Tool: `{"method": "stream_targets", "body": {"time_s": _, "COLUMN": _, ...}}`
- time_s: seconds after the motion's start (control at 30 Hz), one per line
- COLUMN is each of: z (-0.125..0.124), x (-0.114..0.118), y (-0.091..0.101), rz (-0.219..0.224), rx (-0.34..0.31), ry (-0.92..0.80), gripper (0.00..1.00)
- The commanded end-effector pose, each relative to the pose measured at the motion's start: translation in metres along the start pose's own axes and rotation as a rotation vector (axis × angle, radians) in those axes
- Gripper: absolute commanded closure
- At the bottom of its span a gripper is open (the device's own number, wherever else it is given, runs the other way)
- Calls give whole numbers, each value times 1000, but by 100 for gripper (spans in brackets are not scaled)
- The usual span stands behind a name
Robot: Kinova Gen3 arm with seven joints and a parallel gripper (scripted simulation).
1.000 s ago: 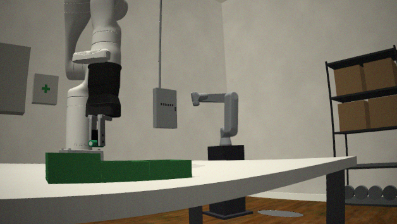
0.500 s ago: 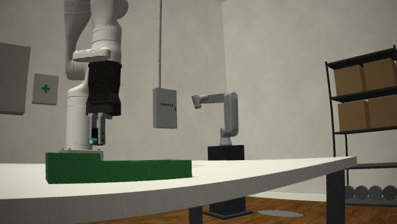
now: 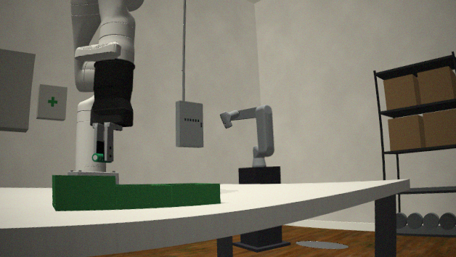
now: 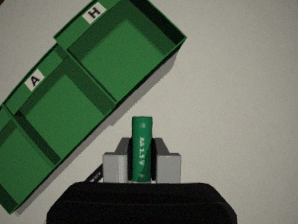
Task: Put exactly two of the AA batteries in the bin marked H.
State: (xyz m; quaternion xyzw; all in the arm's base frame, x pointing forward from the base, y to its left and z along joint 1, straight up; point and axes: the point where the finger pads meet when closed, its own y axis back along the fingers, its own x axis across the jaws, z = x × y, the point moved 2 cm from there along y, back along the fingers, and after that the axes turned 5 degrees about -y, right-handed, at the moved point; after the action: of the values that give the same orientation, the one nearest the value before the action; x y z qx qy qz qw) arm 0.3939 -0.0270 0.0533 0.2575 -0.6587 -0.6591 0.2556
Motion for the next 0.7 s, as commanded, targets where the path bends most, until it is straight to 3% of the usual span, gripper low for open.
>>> {"method": "stream_targets", "body": {"time_s": 0.0, "z": -19, "x": -5, "y": -2, "rz": -5, "rx": -3, "ry": -102, "gripper": 69}}
{"method": "stream_targets", "body": {"time_s": 0.43, "z": -83, "x": -24, "y": -2, "rz": -4, "rx": -4, "ry": -652, "gripper": 69}}
{"method": "stream_targets", "body": {"time_s": 0.53, "z": -86, "x": -25, "y": -2, "rz": -4, "rx": -5, "ry": -790, "gripper": 69}}
{"method": "stream_targets", "body": {"time_s": 0.67, "z": -86, "x": -27, "y": -2, "rz": -4, "rx": -5, "ry": -790, "gripper": 69}}
